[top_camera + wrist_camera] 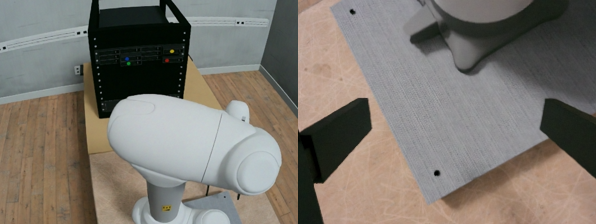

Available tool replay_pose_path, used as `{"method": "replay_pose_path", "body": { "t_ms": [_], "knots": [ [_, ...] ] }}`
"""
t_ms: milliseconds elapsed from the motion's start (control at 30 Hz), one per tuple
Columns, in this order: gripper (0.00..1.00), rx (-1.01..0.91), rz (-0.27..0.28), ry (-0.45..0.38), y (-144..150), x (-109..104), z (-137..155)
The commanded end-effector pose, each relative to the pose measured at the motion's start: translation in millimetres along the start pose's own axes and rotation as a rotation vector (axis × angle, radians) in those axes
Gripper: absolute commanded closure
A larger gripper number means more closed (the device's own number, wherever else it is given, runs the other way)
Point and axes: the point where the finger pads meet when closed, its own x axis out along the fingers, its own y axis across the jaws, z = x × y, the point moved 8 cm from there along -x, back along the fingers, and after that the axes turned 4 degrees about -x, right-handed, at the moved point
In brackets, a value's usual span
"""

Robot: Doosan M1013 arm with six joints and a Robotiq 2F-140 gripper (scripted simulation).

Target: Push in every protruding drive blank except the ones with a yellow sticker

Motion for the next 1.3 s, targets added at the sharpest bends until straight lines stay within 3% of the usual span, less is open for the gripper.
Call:
{"method": "replay_pose_path", "body": {
  "t_ms": [0,267,700,1100,1167,1267],
  "knots": [
    [0.0,0.007,0.002,-0.019,3.0,-0.3,4.4],
    [0.0,0.03,0.004,-0.082,11.0,-1.2,19.5],
    [0.0,0.095,0.03,-0.262,36.5,-9.0,61.3],
    [0.0,0.204,0.136,-0.549,86.6,-37.8,121.7],
    [0.0,0.204,0.136,-0.549,86.6,-37.8,121.7],
    [0.0,0.236,0.181,-0.628,102.7,-49.6,136.4]
  ]
}}
